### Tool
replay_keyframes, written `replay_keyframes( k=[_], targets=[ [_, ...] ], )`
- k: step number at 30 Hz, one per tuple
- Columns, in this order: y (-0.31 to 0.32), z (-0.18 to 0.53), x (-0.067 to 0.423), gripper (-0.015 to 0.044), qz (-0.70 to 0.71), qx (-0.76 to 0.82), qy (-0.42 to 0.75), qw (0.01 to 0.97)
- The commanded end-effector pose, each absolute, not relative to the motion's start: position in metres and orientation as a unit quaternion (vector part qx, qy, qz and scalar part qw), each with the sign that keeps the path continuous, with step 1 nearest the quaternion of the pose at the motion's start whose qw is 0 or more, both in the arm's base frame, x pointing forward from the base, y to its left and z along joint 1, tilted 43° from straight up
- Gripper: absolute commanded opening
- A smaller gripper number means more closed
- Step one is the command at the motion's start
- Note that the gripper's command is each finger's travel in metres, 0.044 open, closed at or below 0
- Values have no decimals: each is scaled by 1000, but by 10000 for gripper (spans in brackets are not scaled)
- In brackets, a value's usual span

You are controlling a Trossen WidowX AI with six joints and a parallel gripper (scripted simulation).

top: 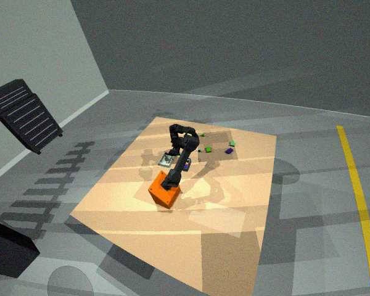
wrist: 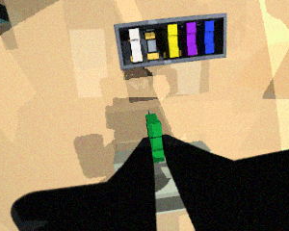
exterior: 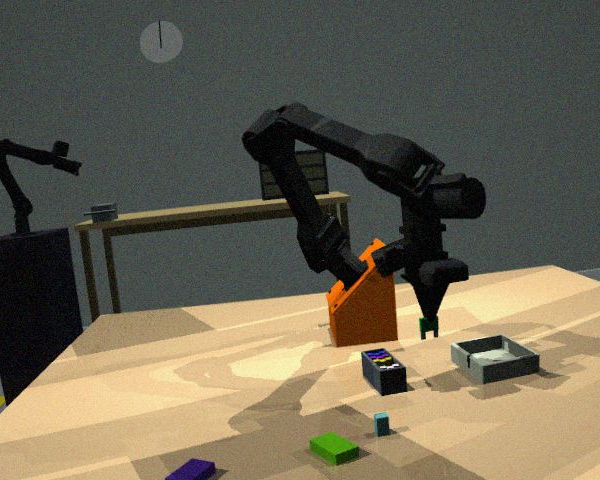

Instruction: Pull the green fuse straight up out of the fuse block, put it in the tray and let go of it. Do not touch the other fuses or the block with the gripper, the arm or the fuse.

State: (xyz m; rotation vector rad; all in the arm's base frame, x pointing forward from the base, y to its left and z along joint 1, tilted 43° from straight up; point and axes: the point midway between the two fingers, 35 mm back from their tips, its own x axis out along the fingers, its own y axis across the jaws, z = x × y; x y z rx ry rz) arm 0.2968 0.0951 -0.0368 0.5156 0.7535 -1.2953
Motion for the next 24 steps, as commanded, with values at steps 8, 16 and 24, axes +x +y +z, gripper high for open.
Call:
replay_keyframes(
  k=[8, 16, 24],
  targets=[
    [141, -81, 281, 0, -584, 233, 340, 699],
    [171, -115, 263, 0, -586, 231, 337, 700],
    [170, -122, 262, 0, -586, 231, 337, 700]
  ],
)
